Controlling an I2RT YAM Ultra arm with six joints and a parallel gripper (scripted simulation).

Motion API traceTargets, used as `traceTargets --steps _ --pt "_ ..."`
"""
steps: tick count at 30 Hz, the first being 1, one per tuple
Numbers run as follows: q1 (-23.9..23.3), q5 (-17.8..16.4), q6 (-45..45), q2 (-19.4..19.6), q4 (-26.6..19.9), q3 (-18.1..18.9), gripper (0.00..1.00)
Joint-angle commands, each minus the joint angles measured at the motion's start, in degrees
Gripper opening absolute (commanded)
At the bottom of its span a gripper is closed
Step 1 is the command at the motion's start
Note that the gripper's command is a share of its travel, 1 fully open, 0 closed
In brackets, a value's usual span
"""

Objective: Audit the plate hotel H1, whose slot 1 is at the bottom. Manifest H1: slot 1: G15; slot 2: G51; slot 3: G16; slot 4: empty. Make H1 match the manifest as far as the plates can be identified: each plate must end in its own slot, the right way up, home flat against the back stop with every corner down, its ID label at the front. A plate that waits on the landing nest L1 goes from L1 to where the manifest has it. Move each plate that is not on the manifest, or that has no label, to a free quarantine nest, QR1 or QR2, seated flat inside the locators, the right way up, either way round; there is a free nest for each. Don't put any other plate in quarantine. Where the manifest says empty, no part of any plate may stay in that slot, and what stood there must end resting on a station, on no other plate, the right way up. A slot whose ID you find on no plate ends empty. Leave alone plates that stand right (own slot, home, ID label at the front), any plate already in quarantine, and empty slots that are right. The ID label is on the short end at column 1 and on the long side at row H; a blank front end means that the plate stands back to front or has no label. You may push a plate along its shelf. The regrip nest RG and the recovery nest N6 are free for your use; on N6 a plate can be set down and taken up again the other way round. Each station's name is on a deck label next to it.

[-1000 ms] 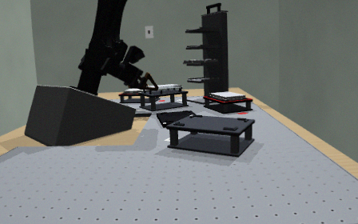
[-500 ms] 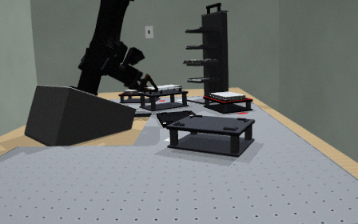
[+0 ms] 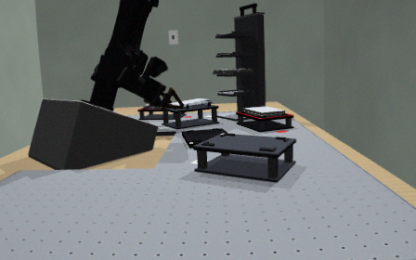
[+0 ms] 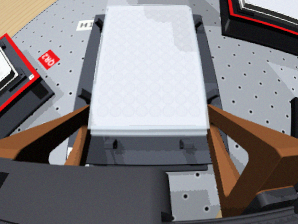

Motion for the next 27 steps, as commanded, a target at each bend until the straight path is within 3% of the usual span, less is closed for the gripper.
traceTargets --steps 1,4,5,19,20,27 --pt "0.0 -0.1 -0.1 0.8 2.0 0.1 0.86" --pt "-0.1 -0.1 -0.1 2.2 3.5 0.0 0.86" --pt "-0.1 -0.2 -0.1 3.7 5.0 0.0 0.93" --pt "-0.1 -0.2 -0.1 3.7 5.0 0.0 0.93" --pt "-0.1 -0.2 -0.1 3.7 5.0 0.0 1.00" --pt "-0.1 -0.2 -0.1 3.7 5.1 0.0 1.00"
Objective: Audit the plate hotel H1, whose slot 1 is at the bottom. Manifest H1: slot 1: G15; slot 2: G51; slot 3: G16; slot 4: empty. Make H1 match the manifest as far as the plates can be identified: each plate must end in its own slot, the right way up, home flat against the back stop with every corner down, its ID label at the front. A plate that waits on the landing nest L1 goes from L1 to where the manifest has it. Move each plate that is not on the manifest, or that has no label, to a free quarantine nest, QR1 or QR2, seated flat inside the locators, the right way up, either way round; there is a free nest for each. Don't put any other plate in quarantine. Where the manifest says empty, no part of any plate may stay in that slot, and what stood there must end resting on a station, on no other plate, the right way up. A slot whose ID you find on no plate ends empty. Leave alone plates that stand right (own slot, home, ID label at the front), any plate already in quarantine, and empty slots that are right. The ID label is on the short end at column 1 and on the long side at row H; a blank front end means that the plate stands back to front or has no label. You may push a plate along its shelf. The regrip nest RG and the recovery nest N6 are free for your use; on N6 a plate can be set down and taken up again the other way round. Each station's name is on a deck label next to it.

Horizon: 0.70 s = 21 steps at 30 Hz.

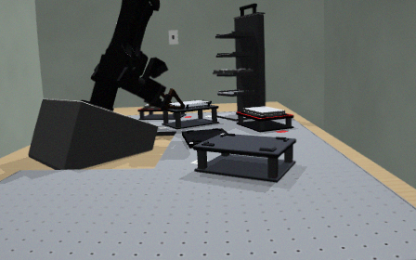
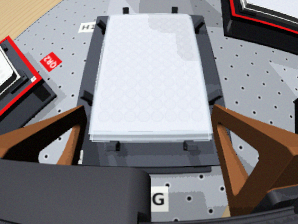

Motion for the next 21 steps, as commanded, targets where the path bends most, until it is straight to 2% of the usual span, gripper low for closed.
traceTargets --steps 1,7,20,21 --pt "0.0 0.1 0.0 -0.1 0.1 0.0 1.00" --pt "0.0 0.1 0.0 -0.1 0.1 0.0 1.00" --pt "2.5 2.5 0.8 -19.4 -20.4 0.4 1.00" --pt "2.5 2.5 0.8 -19.4 -20.4 0.4 1.00"
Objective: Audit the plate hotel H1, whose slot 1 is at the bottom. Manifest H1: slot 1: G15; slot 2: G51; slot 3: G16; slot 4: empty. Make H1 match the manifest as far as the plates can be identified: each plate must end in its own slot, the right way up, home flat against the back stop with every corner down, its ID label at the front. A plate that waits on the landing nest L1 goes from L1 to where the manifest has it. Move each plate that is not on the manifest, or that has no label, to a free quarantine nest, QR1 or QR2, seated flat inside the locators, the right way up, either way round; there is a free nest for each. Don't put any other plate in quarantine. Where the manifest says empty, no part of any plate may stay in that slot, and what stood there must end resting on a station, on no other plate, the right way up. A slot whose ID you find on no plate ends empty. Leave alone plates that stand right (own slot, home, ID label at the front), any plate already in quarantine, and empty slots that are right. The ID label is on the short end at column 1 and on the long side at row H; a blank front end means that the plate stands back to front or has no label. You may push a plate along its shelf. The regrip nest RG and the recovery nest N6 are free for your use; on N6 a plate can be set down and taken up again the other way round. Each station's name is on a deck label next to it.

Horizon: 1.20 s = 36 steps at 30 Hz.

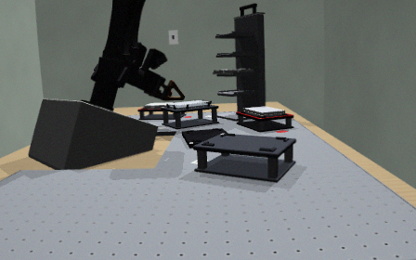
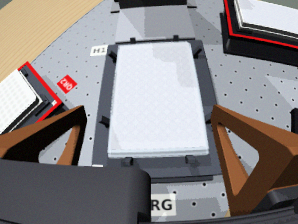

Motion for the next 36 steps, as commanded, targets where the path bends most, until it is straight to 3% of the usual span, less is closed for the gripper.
traceTargets --steps 1,16,18,33,36 --pt "0.1 0.7 0.1 -1.0 -5.7 0.2 1.00" --pt "3.4 3.9 1.3 -19.4 -27.6 2.9 1.00" --pt "3.4 3.9 1.3 -19.4 -27.6 2.9 1.00" --pt "7.1 7.5 2.8 -31.4 -44.9 6.9 1.00" --pt "7.4 7.8 3.0 -32.0 -45.9 7.2 1.00"
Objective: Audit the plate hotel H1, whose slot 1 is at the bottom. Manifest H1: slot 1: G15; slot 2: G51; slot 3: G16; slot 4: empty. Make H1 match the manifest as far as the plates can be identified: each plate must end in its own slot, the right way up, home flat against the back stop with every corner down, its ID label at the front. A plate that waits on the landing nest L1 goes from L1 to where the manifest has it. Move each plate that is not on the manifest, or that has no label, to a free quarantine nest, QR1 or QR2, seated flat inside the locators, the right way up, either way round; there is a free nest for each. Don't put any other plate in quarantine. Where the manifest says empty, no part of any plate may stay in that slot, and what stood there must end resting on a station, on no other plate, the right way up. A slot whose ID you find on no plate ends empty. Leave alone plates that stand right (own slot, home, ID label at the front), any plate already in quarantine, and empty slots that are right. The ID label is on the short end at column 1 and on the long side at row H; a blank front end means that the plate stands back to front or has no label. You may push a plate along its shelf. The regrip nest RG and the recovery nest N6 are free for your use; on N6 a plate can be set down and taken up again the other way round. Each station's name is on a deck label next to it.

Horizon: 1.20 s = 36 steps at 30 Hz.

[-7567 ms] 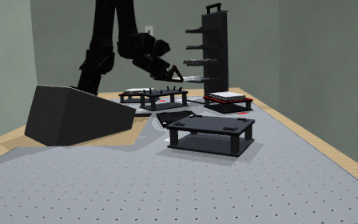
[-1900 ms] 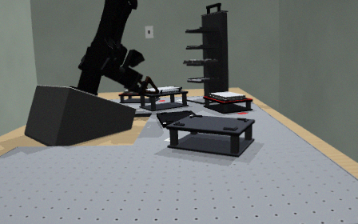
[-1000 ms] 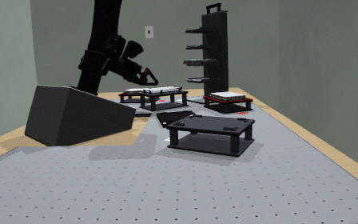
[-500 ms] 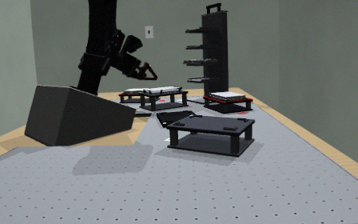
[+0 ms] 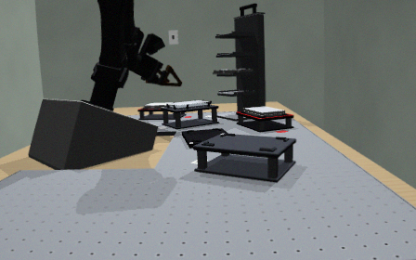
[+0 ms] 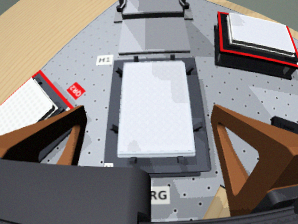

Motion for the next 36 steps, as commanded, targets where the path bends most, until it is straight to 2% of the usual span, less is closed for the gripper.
traceTargets --steps 1,14,16,31,33,36 --pt "0.5 1.1 0.3 -1.2 -4.9 0.9 1.00" --pt "5.2 5.7 2.9 -8.4 -21.2 7.8 1.00" --pt "5.2 5.7 2.9 -8.4 -21.2 7.8 1.00" --pt "11.9 12.0 8.2 -10.5 -37.6 17.3 1.00" --pt "11.9 12.0 8.2 -10.5 -37.6 17.3 1.00" --pt "13.3 13.3 9.8 -10.3 -41.0 19.4 1.00"
